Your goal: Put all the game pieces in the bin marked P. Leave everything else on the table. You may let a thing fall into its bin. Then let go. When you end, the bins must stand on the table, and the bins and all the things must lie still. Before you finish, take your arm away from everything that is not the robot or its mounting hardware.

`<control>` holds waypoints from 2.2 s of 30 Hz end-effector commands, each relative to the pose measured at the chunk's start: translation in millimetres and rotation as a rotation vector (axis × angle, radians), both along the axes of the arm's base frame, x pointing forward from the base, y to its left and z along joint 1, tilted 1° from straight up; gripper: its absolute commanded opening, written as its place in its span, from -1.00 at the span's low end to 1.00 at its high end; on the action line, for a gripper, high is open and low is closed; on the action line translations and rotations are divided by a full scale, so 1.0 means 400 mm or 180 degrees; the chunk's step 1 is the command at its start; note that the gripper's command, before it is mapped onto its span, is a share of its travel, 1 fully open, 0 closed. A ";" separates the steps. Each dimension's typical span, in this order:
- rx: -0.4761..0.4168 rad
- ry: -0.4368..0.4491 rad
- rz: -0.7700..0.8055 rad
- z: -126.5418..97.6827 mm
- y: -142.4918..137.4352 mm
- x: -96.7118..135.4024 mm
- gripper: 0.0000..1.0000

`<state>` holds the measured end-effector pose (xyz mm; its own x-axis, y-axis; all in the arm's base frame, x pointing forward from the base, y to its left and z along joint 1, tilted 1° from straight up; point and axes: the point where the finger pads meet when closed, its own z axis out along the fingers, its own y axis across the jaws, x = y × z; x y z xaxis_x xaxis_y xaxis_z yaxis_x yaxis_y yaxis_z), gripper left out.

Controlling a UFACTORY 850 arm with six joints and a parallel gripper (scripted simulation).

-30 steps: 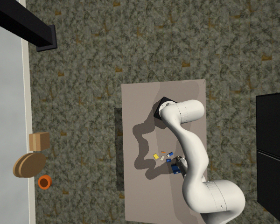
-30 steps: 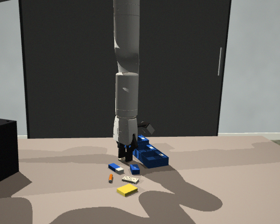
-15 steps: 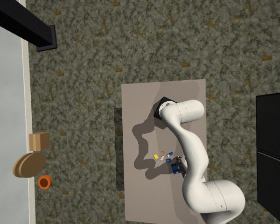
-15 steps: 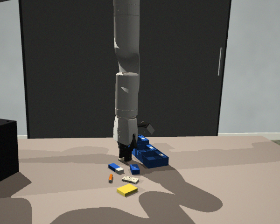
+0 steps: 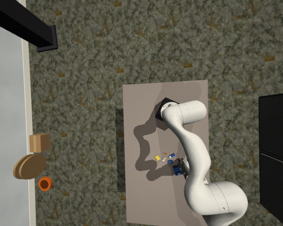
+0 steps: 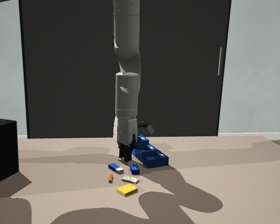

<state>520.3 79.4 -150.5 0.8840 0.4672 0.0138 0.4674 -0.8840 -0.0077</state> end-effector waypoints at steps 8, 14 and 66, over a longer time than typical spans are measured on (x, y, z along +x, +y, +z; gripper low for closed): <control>0.0023 -0.0017 0.0000 0.035 0.000 0.001 -1.00; 0.0024 -0.0018 0.0000 0.084 -0.001 0.000 -1.00; 0.0025 -0.0018 0.0000 0.172 0.120 0.060 -1.00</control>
